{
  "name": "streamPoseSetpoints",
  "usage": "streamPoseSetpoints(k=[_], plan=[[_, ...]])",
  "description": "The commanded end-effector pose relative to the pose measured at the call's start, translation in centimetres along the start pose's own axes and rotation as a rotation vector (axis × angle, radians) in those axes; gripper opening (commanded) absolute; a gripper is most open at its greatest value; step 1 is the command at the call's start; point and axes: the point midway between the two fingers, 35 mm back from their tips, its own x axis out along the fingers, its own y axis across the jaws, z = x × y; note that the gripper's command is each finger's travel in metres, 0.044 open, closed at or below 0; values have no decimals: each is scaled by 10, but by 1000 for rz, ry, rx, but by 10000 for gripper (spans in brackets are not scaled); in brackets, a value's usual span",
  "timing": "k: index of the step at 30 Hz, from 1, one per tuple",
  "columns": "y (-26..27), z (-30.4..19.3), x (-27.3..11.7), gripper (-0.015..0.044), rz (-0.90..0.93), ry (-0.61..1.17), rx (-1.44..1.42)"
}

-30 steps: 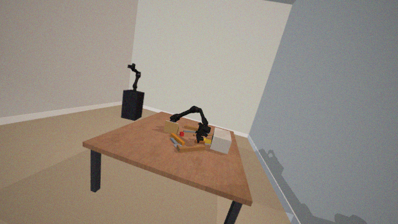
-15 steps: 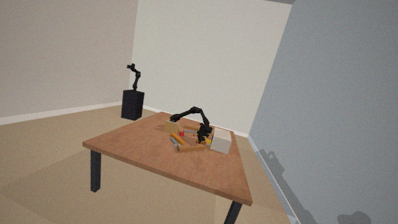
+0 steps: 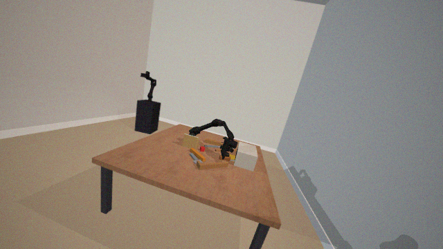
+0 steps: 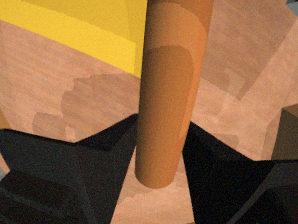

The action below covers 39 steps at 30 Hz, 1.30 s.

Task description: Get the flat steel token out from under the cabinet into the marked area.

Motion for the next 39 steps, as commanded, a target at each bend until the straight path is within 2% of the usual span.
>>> streamPoseSetpoints(k=[1, 39], plan=[[5, 2, 1, 0, 2, -4, -3], [14, -23, 2, 0, 2, -3, -2]])
